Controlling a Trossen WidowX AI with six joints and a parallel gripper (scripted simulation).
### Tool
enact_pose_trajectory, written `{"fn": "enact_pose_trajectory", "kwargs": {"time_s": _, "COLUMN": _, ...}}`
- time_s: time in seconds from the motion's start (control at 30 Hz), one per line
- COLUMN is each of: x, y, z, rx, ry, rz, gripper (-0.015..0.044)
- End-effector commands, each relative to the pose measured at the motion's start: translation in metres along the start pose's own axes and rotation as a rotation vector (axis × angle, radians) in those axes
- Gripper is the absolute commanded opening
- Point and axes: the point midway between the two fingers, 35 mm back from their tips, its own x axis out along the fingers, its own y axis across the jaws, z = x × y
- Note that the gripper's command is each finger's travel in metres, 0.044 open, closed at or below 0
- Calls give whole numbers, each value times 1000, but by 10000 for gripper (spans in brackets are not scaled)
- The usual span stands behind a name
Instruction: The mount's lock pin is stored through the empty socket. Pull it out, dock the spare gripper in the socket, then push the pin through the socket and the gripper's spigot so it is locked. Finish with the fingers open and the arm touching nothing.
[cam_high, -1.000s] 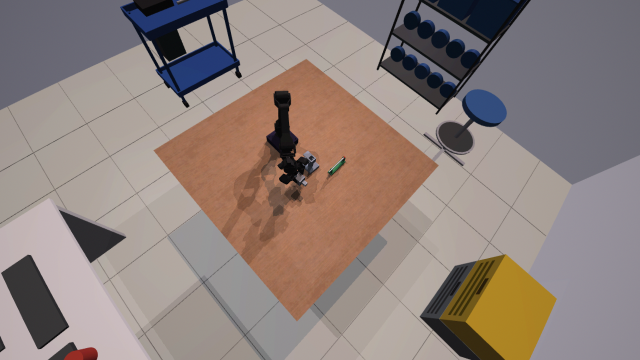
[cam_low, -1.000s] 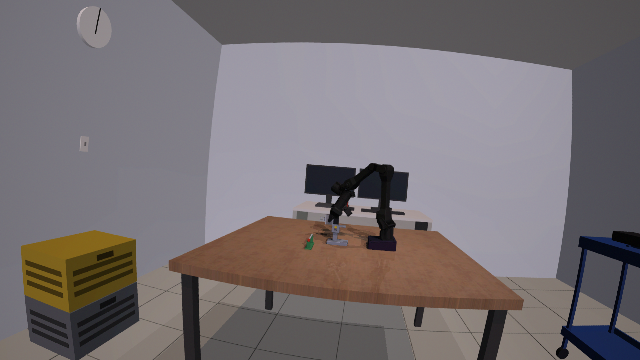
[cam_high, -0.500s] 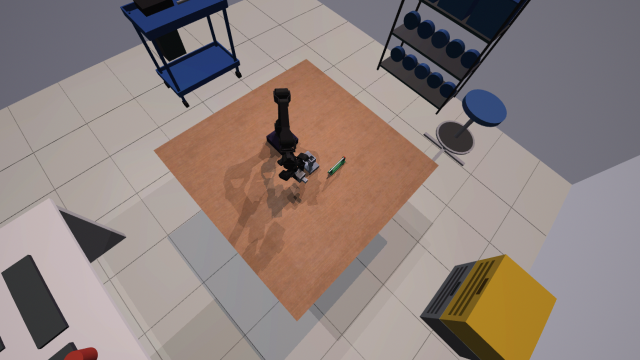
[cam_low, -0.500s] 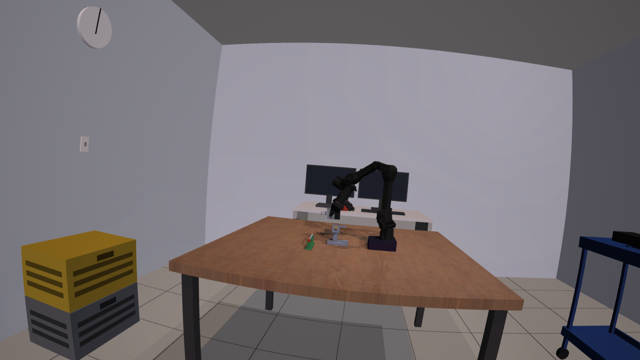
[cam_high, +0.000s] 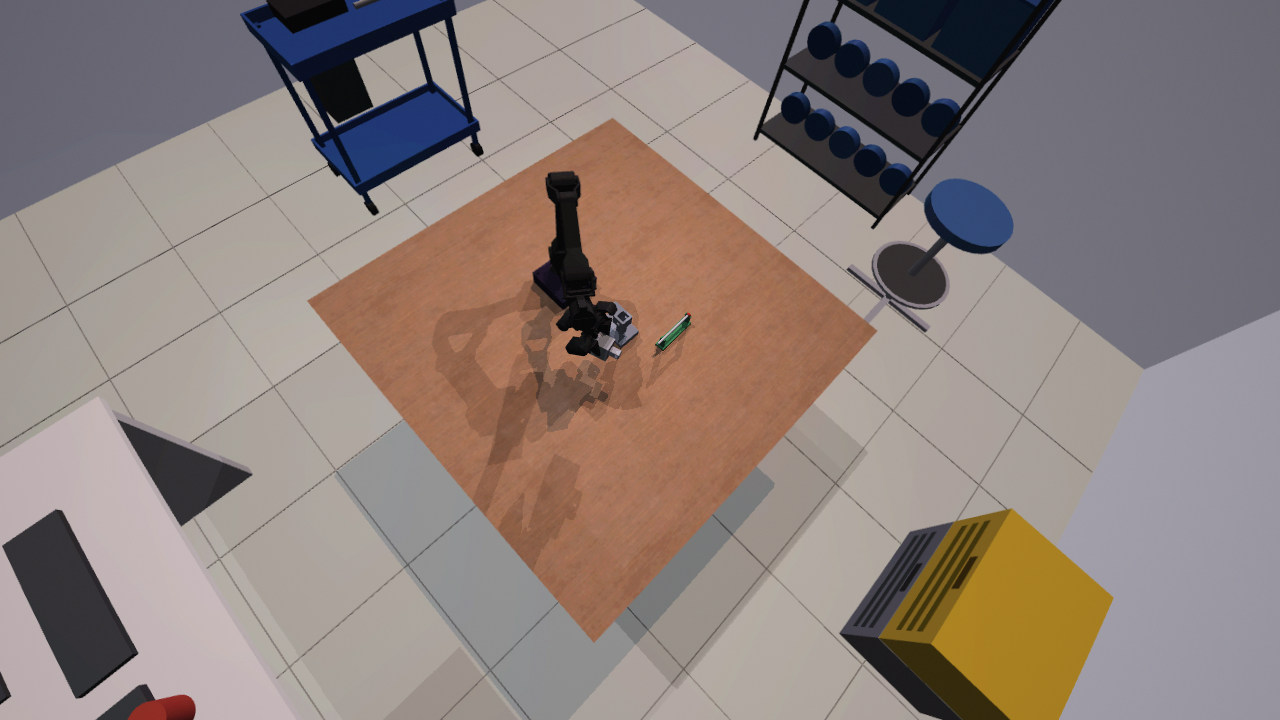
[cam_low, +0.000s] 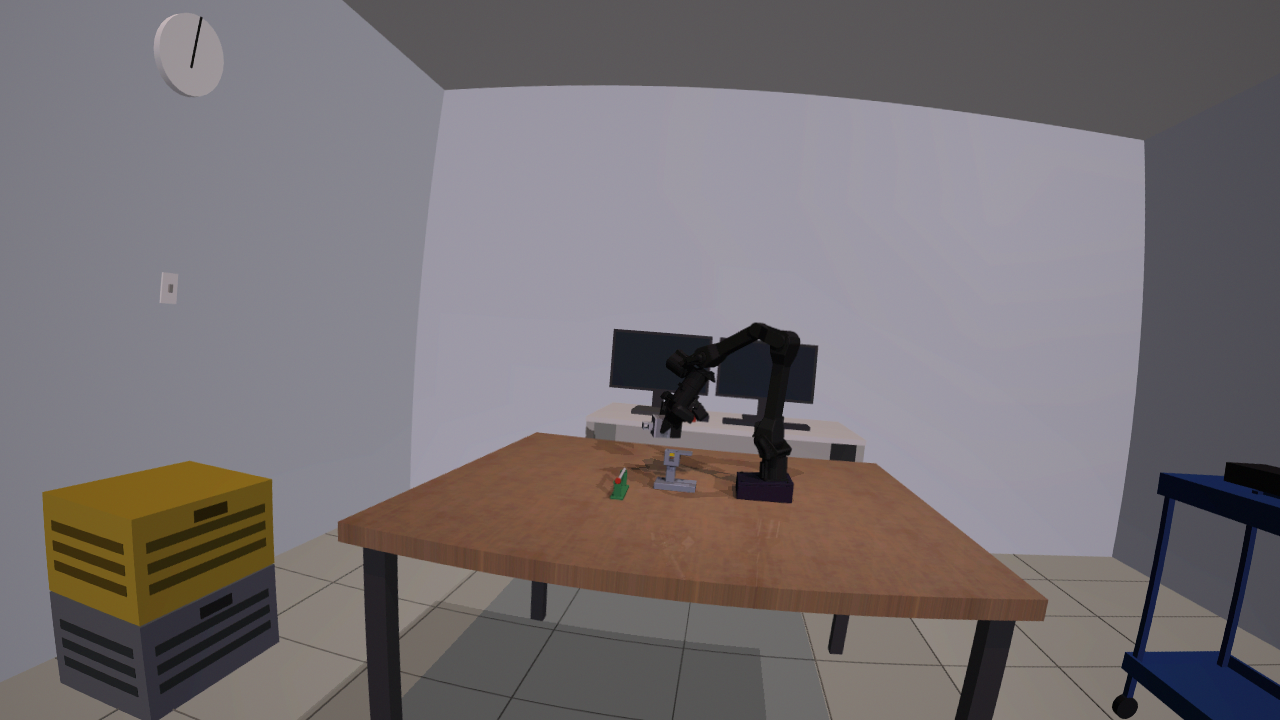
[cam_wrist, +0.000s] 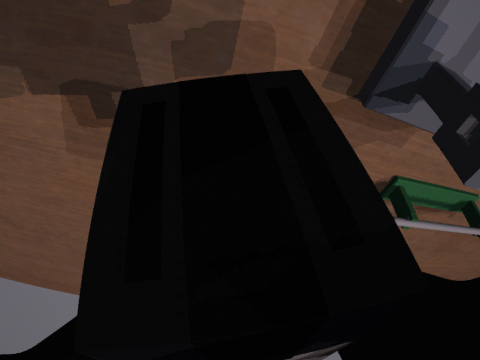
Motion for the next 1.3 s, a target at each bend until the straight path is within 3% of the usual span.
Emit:
{"fn": "enact_pose_trajectory", "kwargs": {"time_s": 0.0, "x": -5, "y": -6, "z": -6, "rx": -142, "ry": 18, "rz": 24, "gripper": 0}}
{"fn": "enact_pose_trajectory", "kwargs": {"time_s": 1.27, "x": -34, "y": -69, "z": -26, "rx": -1313, "ry": 61, "rz": 225, "gripper": 0}}
